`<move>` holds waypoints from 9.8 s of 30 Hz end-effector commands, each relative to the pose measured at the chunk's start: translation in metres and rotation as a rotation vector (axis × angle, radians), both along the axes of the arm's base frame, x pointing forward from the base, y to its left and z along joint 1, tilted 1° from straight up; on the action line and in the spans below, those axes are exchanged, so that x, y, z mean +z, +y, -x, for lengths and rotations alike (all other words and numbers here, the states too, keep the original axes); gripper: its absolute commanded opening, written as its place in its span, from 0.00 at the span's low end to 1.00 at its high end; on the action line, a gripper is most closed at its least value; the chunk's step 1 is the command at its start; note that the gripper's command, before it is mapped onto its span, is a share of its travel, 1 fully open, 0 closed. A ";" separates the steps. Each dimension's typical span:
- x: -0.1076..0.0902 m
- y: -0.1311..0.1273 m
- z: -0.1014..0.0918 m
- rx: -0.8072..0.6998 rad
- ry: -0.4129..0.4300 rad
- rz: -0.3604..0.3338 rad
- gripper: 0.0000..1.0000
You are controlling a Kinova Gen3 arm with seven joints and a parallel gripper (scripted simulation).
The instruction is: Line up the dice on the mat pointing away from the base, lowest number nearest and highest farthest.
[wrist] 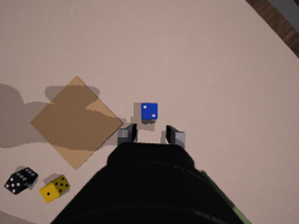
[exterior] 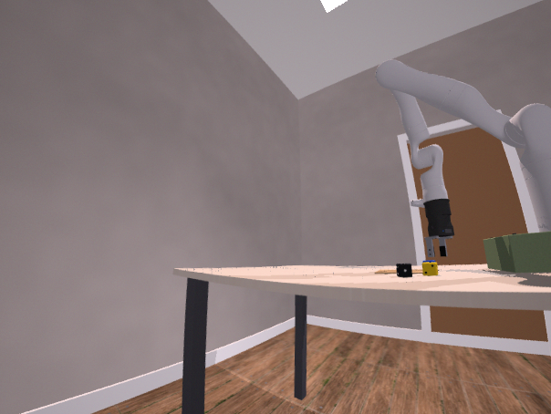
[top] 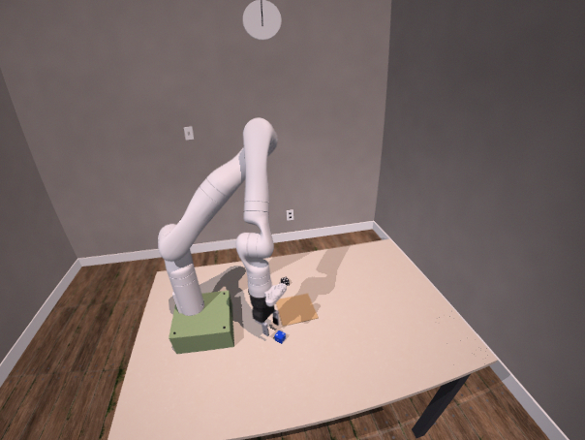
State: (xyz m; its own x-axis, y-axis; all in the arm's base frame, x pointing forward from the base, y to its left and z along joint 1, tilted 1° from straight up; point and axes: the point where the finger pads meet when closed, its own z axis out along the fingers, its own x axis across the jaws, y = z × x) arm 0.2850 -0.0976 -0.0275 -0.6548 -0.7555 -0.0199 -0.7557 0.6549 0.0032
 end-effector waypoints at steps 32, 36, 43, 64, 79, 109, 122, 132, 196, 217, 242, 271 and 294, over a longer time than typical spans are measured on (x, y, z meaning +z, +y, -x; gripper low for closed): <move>0.001 0.020 0.000 0.000 -0.001 0.000 1.00; 0.001 0.031 0.000 0.000 -0.001 0.000 1.00; 0.001 0.049 0.001 0.000 -0.001 0.000 1.00; 0.002 0.125 0.003 0.000 -0.001 0.000 1.00; 0.003 0.170 0.004 0.000 -0.001 0.000 1.00; 0.004 0.231 0.005 0.000 -0.001 0.000 1.00; 0.004 0.241 0.005 0.000 -0.001 0.000 1.00; 0.004 0.243 0.005 0.000 -0.001 0.000 1.00; 0.005 0.278 -0.036 0.000 -0.001 0.000 1.00; 0.006 0.289 -0.049 0.000 -0.001 0.000 1.00; 0.006 0.289 -0.049 0.000 -0.001 0.000 1.00; 0.092 0.288 -0.048 0.000 -0.001 0.000 1.00; 0.106 0.286 -0.047 -0.016 0.000 0.000 1.00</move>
